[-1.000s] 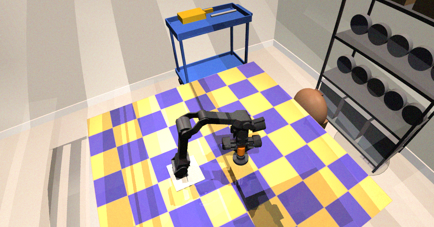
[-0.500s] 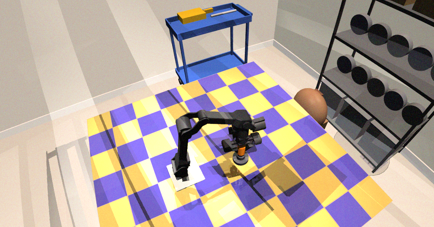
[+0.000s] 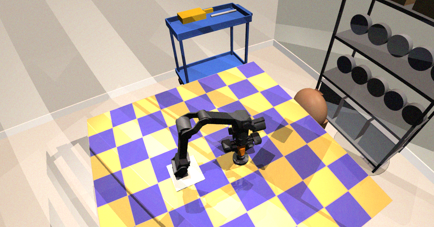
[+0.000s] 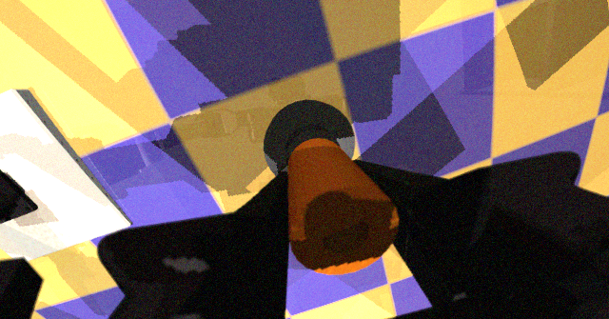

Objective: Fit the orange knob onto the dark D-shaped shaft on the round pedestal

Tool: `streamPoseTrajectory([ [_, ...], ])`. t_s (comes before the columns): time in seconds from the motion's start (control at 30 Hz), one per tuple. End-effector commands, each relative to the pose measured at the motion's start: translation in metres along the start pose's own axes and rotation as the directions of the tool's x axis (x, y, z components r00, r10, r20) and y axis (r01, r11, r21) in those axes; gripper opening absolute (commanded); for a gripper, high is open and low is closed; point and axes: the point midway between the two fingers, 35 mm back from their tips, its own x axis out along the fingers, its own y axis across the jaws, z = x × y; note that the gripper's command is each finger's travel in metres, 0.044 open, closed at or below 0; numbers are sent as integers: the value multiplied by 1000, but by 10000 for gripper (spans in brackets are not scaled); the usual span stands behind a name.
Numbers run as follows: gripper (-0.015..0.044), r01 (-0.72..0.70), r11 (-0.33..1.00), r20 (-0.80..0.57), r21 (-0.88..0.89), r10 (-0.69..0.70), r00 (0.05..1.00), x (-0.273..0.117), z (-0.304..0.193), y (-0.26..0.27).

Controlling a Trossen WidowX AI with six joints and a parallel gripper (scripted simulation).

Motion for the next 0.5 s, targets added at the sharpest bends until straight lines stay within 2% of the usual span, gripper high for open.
streamPoseTrajectory([
  [0.0, 0, 4, 1000, 2, -3, -4, 1000, 1, 0, -1],
  [0.33, 0, 4, 1000, 2, -3, -4, 1000, -5, 0, -2],
  [0.47, 0, 4, 996, 2, -89, -4, 1000, -5, 0, -2],
])
